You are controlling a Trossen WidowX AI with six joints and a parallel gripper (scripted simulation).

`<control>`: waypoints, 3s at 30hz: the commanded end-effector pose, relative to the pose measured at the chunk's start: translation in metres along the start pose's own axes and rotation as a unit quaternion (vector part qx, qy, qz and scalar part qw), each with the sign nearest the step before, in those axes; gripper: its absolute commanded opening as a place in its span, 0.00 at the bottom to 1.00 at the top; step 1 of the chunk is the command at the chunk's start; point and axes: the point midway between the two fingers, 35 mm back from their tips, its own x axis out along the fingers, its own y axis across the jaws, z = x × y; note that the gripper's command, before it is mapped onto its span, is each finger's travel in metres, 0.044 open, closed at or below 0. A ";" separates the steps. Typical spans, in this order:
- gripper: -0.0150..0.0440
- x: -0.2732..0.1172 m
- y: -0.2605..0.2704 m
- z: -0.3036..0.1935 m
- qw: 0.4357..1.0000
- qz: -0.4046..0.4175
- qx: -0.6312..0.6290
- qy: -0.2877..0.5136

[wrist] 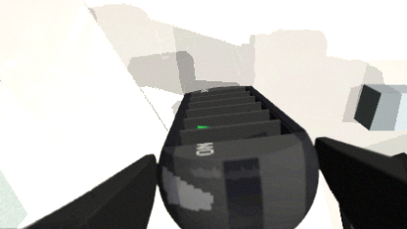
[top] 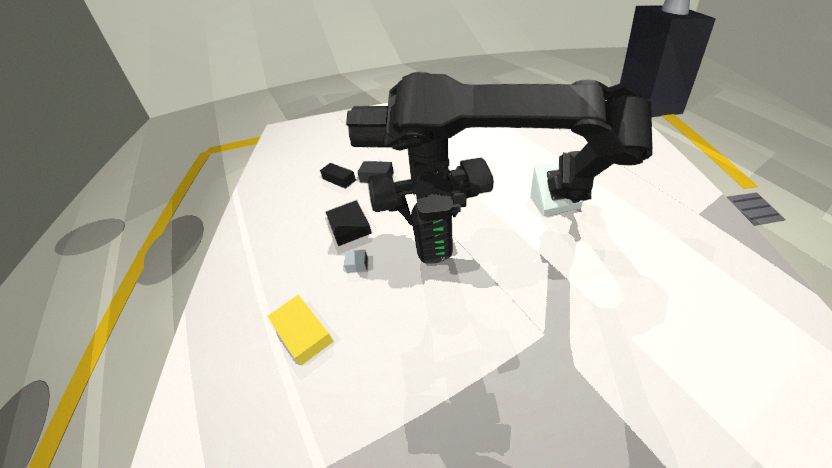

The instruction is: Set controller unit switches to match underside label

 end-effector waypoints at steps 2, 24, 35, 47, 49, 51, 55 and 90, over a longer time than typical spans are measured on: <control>0.83 0.005 0.001 0.008 1.000 0.007 -0.003 -0.010; 0.83 0.008 0.001 0.024 0.999 0.007 -0.003 -0.038; 0.83 0.010 0.001 0.033 0.999 0.007 -0.003 -0.045; 0.83 0.013 0.001 0.042 0.999 0.007 -0.003 -0.046; 0.83 0.013 0.001 0.043 0.999 0.007 -0.003 -0.046; 0.83 0.014 0.001 0.045 0.999 0.007 -0.003 -0.046; 0.83 0.015 0.001 0.048 0.999 0.007 -0.003 -0.046; 0.83 0.029 0.002 0.072 0.999 0.006 -0.003 -0.047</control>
